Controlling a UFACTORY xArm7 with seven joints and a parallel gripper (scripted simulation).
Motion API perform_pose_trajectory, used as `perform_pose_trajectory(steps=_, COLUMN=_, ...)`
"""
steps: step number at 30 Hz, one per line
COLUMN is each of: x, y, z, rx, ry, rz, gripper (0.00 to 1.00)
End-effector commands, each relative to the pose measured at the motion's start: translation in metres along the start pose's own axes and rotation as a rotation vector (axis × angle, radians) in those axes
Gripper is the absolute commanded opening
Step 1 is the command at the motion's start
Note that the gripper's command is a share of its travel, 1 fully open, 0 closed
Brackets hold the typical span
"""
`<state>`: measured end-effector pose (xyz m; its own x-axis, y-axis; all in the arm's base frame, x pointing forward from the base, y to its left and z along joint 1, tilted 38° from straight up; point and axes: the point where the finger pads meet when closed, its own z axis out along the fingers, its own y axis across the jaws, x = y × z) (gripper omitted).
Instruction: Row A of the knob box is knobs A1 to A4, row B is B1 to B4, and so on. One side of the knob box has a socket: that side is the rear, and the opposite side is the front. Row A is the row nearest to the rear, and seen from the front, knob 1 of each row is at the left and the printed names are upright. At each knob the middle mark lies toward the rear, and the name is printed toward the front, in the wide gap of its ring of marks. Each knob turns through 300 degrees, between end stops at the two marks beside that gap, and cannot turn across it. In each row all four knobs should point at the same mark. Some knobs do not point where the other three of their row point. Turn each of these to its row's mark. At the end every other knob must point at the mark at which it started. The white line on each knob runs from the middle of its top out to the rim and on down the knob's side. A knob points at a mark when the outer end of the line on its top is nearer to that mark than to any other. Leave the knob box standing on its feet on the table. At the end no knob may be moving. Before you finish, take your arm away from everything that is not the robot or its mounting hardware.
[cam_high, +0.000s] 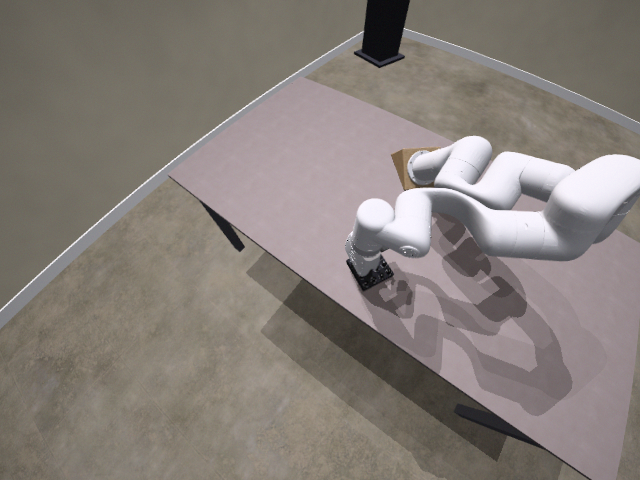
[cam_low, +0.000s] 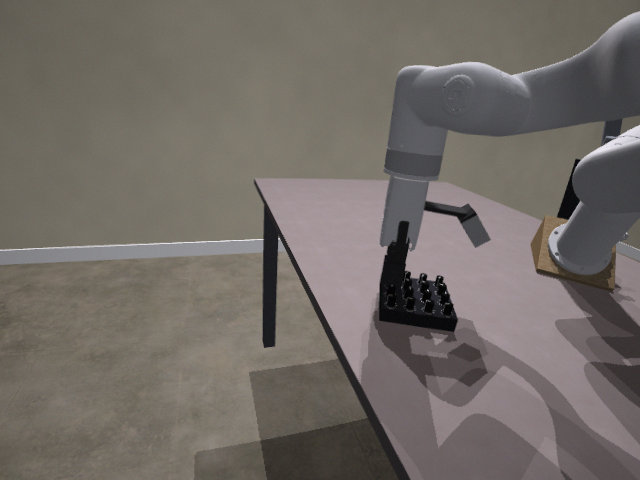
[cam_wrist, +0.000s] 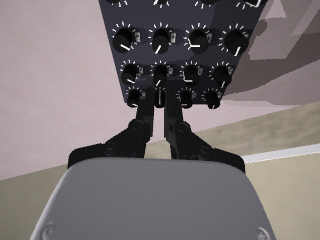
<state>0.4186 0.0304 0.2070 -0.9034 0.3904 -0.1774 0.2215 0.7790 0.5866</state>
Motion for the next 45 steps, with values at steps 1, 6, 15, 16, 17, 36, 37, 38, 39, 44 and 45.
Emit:
perform_pose_trajectory(steps=1, x=-0.0010, y=-0.0001, z=-0.0012, rx=-0.001, ry=-0.003, rz=0.001, gripper=0.08)
perform_pose_trajectory(steps=6, x=-0.0010, y=-0.0001, z=-0.0012, rx=-0.001, ry=-0.003, rz=0.001, gripper=0.08)
perform_pose_trajectory(steps=15, x=-0.0010, y=-0.0001, z=-0.0012, rx=-0.001, ry=-0.003, rz=-0.012, gripper=0.08)
perform_pose_trajectory(steps=16, x=-0.0010, y=-0.0001, z=-0.0012, rx=-0.001, ry=-0.003, rz=-0.015, gripper=0.08)
perform_pose_trajectory(steps=17, x=-0.0010, y=-0.0001, z=-0.0012, rx=-0.001, ry=-0.003, rz=-0.015, gripper=0.08)
perform_pose_trajectory(steps=36, x=-0.0010, y=-0.0001, z=-0.0012, rx=0.000, ry=-0.003, rz=-0.159, gripper=0.08)
perform_pose_trajectory(steps=37, x=-0.0010, y=-0.0001, z=-0.0012, rx=0.000, ry=-0.003, rz=-0.174, gripper=0.08)
perform_pose_trajectory(steps=38, x=-0.0010, y=-0.0001, z=-0.0012, rx=0.000, ry=-0.003, rz=-0.190, gripper=0.08)
perform_pose_trajectory(steps=39, x=-0.0010, y=-0.0001, z=-0.0012, rx=0.000, ry=-0.003, rz=-0.207, gripper=0.08)
perform_pose_trajectory(steps=44, x=-0.0010, y=-0.0001, z=-0.0012, rx=0.000, ry=-0.003, rz=-0.298, gripper=0.08)
perform_pose_trajectory(steps=45, x=-0.0010, y=-0.0001, z=-0.0012, rx=0.000, ry=-0.003, rz=-0.319, gripper=0.08)
